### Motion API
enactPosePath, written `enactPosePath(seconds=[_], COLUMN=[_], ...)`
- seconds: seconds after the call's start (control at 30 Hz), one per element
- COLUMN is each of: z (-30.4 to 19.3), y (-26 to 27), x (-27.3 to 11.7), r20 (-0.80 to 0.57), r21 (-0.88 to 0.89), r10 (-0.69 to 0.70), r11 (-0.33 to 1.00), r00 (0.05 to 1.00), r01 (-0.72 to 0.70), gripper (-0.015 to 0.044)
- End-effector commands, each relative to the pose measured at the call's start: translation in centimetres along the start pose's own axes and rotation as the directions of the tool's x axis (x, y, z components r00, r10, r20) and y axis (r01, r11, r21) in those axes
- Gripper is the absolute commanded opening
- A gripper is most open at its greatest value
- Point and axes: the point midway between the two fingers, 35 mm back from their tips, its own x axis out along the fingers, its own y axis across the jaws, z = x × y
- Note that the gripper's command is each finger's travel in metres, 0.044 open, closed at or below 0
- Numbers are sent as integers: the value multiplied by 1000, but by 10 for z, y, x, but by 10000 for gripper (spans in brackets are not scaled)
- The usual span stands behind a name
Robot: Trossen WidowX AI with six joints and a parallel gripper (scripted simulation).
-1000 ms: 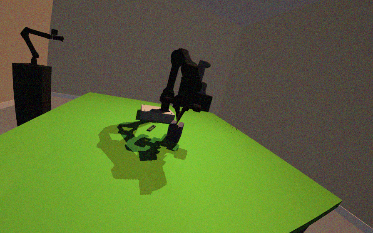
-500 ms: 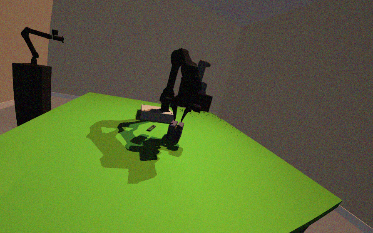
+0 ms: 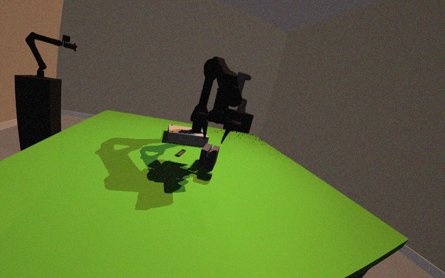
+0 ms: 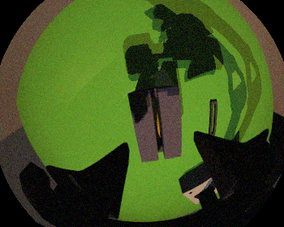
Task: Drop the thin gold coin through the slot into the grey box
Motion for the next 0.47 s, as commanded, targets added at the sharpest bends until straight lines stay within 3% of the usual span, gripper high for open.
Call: enactPosePath(seconds=[0.0, 0.1, 0.43], z=[-1, -3, -3], y=[0, -2, -2], x=[-24, -45, -45], r20=[4, 0, 0], r21=[0, 0, 0], r10=[3, 0, 0], r11=[1000, 1000, 1000], r00=[1000, 1000, 1000], r01=[-3, 0, 0], gripper=[423, 440, 440])
